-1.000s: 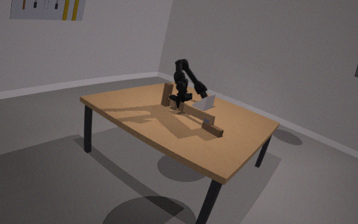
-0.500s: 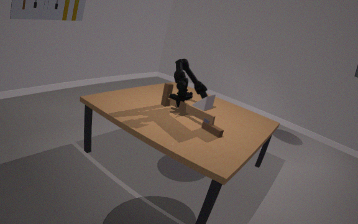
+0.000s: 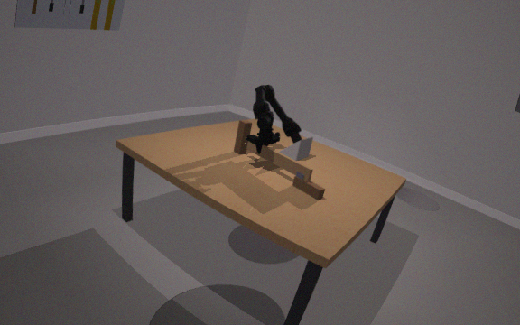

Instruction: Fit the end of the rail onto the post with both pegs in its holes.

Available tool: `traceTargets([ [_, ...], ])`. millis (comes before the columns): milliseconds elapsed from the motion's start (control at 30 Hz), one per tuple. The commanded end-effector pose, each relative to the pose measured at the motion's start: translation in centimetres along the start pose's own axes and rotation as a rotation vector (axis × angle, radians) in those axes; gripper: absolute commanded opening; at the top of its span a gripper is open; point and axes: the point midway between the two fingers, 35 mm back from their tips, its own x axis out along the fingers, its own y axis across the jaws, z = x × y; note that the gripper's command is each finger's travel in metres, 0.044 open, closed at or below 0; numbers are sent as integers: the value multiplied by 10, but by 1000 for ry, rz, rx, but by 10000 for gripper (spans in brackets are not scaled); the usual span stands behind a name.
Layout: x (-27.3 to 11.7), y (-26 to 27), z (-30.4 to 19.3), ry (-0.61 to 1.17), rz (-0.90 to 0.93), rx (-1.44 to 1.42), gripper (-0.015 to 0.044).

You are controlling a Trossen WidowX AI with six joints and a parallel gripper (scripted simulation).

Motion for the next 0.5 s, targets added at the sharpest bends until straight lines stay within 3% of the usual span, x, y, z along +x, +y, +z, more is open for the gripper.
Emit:
traceTargets([
  [0,-8,-1,3,-20,-8,1,0],
  [467,-14,-1,3,-20,-8,1,0],
])
